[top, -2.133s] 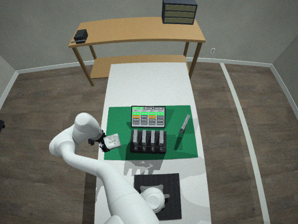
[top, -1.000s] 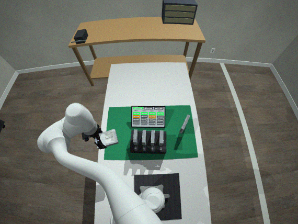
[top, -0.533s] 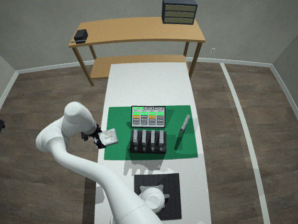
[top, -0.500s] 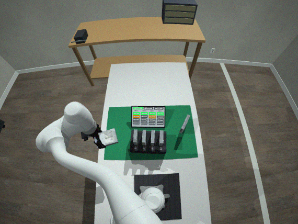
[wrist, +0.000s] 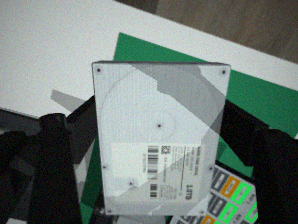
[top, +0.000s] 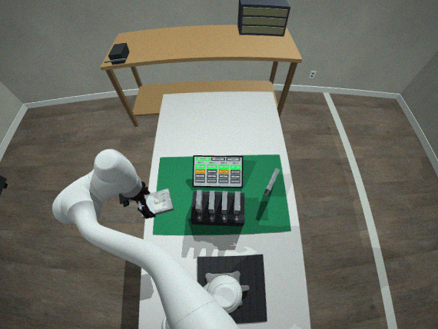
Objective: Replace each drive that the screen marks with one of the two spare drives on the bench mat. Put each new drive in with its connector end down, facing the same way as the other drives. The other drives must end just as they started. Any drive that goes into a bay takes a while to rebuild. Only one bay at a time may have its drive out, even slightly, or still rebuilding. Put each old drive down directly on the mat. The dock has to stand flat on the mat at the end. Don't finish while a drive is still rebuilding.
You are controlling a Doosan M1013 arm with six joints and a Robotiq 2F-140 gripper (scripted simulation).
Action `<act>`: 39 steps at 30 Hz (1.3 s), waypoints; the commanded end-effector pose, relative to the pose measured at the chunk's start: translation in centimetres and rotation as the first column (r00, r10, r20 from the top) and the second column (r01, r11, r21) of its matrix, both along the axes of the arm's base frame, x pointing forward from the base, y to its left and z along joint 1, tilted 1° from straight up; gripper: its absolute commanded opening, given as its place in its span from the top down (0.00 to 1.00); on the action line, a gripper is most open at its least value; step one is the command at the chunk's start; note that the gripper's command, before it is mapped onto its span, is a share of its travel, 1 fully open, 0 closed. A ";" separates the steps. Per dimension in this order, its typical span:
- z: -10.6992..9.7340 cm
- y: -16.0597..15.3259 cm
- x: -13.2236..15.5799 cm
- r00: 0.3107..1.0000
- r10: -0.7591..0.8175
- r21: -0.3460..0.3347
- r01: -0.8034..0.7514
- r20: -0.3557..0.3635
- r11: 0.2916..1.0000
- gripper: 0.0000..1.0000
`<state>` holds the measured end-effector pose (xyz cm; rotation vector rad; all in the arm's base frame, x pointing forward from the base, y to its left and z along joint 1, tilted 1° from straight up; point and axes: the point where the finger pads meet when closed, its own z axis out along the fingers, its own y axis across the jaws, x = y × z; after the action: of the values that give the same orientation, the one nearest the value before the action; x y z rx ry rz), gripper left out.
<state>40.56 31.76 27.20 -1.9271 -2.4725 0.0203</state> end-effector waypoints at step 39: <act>0.1 0.0 0.0 0.866 -0.500 -0.005 0.500 0.005 0.866 0.90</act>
<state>40.55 31.76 27.21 -2.4670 -1.9395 0.0220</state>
